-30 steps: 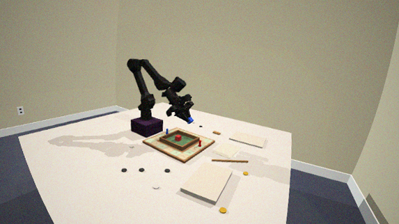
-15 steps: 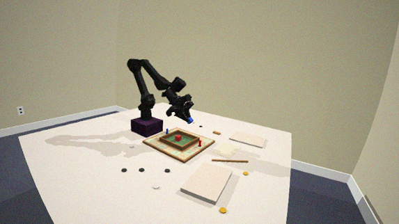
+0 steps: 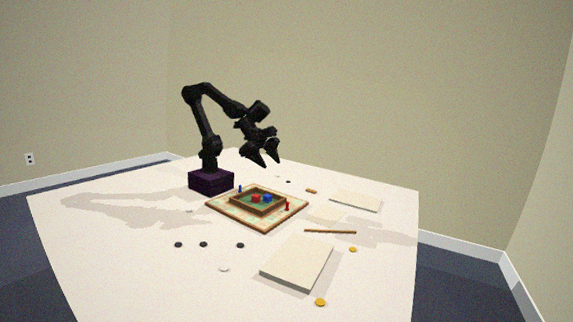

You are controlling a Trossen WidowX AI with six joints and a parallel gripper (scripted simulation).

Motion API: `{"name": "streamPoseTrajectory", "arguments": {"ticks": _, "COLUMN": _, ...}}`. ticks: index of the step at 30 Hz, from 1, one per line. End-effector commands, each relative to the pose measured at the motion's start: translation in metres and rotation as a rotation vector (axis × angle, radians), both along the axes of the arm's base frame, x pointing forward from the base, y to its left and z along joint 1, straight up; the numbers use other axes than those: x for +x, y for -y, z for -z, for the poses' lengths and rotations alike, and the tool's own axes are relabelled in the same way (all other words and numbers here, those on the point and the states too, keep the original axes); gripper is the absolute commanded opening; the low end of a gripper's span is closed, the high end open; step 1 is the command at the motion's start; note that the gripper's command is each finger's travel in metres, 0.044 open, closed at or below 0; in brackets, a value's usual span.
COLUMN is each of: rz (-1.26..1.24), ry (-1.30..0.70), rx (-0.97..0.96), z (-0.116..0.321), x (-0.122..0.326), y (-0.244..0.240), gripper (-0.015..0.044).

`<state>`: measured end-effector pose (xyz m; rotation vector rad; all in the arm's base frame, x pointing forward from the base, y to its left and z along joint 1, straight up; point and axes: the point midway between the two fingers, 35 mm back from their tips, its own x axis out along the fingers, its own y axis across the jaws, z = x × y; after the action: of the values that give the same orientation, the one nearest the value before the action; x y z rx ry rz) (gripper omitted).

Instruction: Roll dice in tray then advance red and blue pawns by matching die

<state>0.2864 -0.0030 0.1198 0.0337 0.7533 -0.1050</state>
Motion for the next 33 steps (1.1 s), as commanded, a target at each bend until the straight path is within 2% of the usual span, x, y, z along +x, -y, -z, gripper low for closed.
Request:
{"name": "streamPoseTrajectory", "arguments": {"ticks": 1, "rz": 0.005, "ry": -0.179, "rx": -0.016, "z": 0.008, "x": 0.008, "y": 0.014, "gripper": 0.0440}}
{"name": "streamPoseTrajectory", "arguments": {"ticks": 12, "rz": 0.001, "ry": -0.747, "rx": 0.079, "z": 0.043, "x": 0.014, "y": 0.062, "gripper": 0.0440}}
{"name": "streamPoseTrajectory", "arguments": {"ticks": 19, "rz": -0.001, "ry": -0.779, "rx": 0.091, "z": 0.045, "x": 0.014, "y": 0.065, "gripper": 0.0440}}
{"name": "streamPoseTrajectory", "arguments": {"ticks": 21, "rz": 0.010, "ry": -0.706, "rx": 0.061, "z": 0.041, "x": 0.015, "y": 0.060, "gripper": 0.0440}}
{"name": "streamPoseTrajectory", "arguments": {"ticks": 24, "rz": 0.109, "ry": -0.708, "rx": 0.116, "z": 0.043, "x": 0.029, "y": 0.055, "gripper": 0.0361}}
{"name": "streamPoseTrajectory", "arguments": {"ticks": 30, "rz": 0.540, "ry": -0.705, "rx": 0.336, "z": 0.061, "x": 0.085, "y": 0.029, "gripper": 0.0204}}
{"name": "streamPoseTrajectory", "arguments": {"ticks": 33, "rz": 0.704, "ry": -0.698, "rx": 0.412, "z": 0.069, "x": 0.103, "y": 0.017, "gripper": 0.0200}}
